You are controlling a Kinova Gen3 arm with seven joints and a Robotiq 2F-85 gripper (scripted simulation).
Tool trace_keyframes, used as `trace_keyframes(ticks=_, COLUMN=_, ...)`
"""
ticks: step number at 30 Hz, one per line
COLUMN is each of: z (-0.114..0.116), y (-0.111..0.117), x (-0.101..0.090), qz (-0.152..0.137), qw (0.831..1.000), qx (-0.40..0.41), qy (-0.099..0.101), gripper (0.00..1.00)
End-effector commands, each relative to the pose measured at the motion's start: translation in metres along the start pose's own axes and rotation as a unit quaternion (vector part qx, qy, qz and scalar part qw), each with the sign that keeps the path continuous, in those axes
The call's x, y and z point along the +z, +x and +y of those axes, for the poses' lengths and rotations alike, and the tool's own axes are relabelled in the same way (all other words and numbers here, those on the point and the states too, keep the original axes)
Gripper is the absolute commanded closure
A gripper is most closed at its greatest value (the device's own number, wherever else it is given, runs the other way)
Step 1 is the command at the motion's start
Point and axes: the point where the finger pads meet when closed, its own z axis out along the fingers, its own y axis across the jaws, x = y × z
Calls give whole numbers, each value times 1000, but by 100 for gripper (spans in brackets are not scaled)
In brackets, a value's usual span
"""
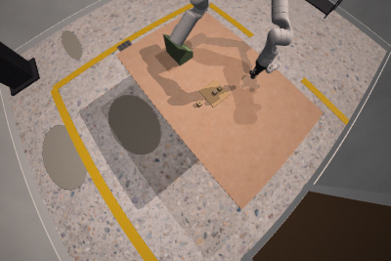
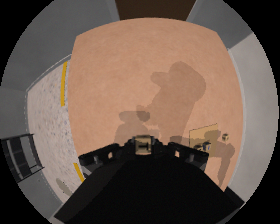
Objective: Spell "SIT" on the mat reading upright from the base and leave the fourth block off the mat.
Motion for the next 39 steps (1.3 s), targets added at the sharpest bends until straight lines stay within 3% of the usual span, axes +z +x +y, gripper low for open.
trace_keyframes(ticks=1, z=4, y=1, x=-1, qz=1, qw=1000, qx=-4, qy=0, gripper=79)
trace_keyframes(ticks=22, z=49, y=1, x=-3, qz=0, qw=994, qx=-113, qy=-9, gripper=79)
trace_keyframes(ticks=30, z=83, y=-2, x=-5, qz=-2, qw=980, qx=-200, qy=-14, gripper=79)
trace_keyframes(ticks=37, z=117, y=-8, x=-6, qz=-5, qw=957, qx=-289, qy=-16, gripper=79)
trace_keyframes(ticks=39, z=117, y=-8, x=-6, qz=-5, qw=957, qx=-289, qy=-16, gripper=79)
